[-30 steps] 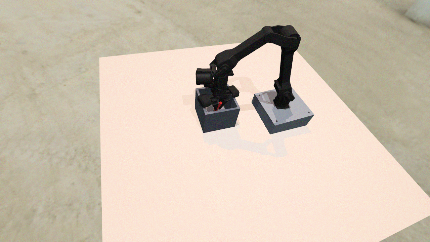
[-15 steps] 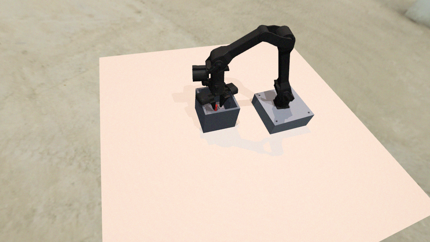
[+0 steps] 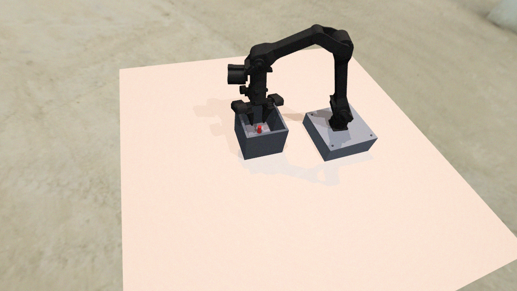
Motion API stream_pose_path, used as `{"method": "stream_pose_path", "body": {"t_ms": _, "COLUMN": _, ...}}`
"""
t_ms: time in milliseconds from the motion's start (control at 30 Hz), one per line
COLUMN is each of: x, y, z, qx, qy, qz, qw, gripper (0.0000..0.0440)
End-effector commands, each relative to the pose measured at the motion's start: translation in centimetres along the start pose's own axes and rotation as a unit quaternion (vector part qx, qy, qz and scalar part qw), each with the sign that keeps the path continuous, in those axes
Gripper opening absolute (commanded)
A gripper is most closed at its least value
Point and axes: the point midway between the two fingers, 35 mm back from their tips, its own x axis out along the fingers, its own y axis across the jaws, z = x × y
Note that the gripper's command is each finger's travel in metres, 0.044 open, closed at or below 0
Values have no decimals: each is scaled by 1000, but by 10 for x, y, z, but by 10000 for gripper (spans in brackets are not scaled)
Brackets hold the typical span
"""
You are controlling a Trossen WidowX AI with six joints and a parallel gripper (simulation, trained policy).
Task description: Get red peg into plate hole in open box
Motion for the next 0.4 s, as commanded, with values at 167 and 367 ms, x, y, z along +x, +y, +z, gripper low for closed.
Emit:
{"method": "stream_pose_path", "body": {"t_ms": 167, "x": -19, "y": 11, "z": 2, "qx": 0, "qy": 23, "qz": 27, "qw": 999, "gripper": 207}}
{"method": "stream_pose_path", "body": {"t_ms": 367, "x": -27, "y": 18, "z": 5, "qx": -8, "qy": 30, "qz": 43, "qw": 999, "gripper": 187}}
